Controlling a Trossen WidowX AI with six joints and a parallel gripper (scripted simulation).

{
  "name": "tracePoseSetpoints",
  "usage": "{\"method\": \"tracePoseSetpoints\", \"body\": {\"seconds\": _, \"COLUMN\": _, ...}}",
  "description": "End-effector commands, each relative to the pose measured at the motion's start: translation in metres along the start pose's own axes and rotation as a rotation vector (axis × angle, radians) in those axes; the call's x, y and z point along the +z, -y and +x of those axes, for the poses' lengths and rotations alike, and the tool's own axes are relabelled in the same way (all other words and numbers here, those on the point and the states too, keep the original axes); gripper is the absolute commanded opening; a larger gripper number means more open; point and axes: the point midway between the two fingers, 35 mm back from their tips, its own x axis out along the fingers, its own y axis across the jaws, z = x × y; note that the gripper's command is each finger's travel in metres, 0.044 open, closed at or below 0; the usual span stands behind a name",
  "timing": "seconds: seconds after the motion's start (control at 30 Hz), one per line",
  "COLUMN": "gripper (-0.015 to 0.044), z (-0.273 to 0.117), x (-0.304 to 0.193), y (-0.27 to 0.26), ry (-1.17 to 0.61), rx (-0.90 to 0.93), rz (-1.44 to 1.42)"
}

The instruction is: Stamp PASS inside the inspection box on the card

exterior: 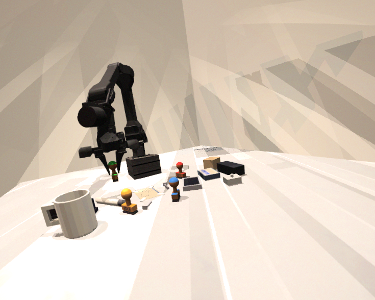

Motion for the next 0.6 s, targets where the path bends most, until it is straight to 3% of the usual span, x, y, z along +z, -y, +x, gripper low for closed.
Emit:
{"method": "tracePoseSetpoints", "body": {"seconds": 0.0, "gripper": 0.0000, "z": -0.0048, "x": 0.0001, "y": 0.0011, "ry": 0.005, "rx": -0.010, "rz": 0.004}}
{"method": "tracePoseSetpoints", "body": {"seconds": 0.57, "gripper": 0.0000, "z": -0.0129, "x": -0.0007, "y": 0.0006, "ry": 0.004, "rx": -0.012, "rz": 0.004}}
